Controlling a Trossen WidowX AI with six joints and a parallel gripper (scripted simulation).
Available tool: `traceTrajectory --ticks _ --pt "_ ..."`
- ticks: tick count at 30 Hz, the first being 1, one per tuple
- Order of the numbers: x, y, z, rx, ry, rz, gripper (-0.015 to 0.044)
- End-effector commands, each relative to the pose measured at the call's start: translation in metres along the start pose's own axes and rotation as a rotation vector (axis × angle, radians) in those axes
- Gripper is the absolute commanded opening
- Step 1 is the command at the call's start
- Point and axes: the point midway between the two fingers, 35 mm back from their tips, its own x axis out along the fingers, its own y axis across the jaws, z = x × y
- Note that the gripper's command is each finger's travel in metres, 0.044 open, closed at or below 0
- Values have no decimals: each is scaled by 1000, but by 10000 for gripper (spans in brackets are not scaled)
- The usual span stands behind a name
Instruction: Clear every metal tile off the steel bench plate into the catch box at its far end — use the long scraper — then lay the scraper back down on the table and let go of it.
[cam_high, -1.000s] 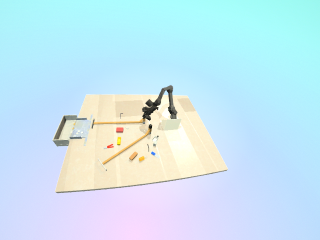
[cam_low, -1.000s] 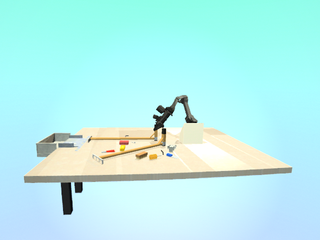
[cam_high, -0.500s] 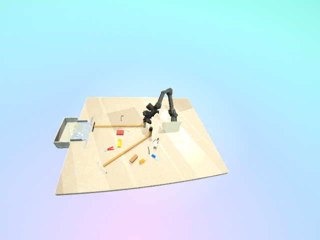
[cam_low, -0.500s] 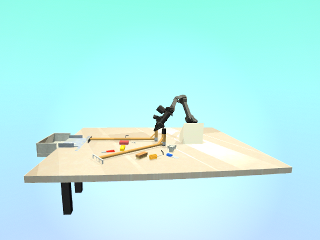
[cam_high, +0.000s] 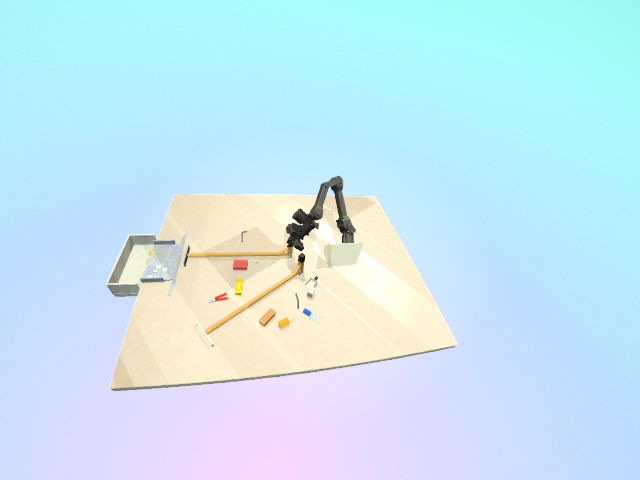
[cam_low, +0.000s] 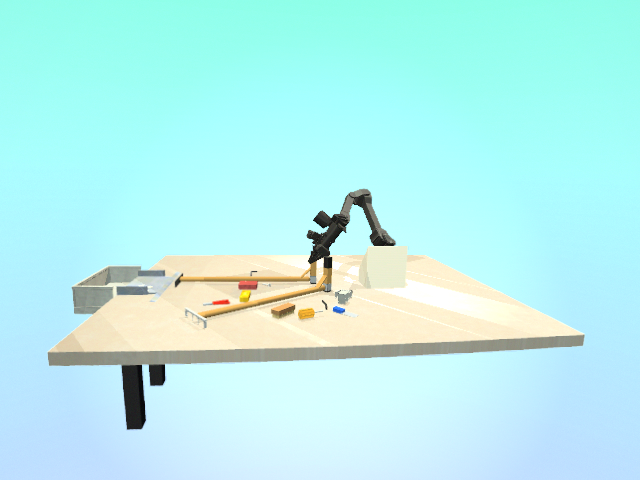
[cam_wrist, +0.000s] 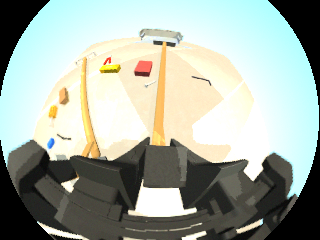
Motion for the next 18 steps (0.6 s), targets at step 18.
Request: traceTrajectory --ticks 18 --pt "-4 31 -1 -2 -8 8 0"
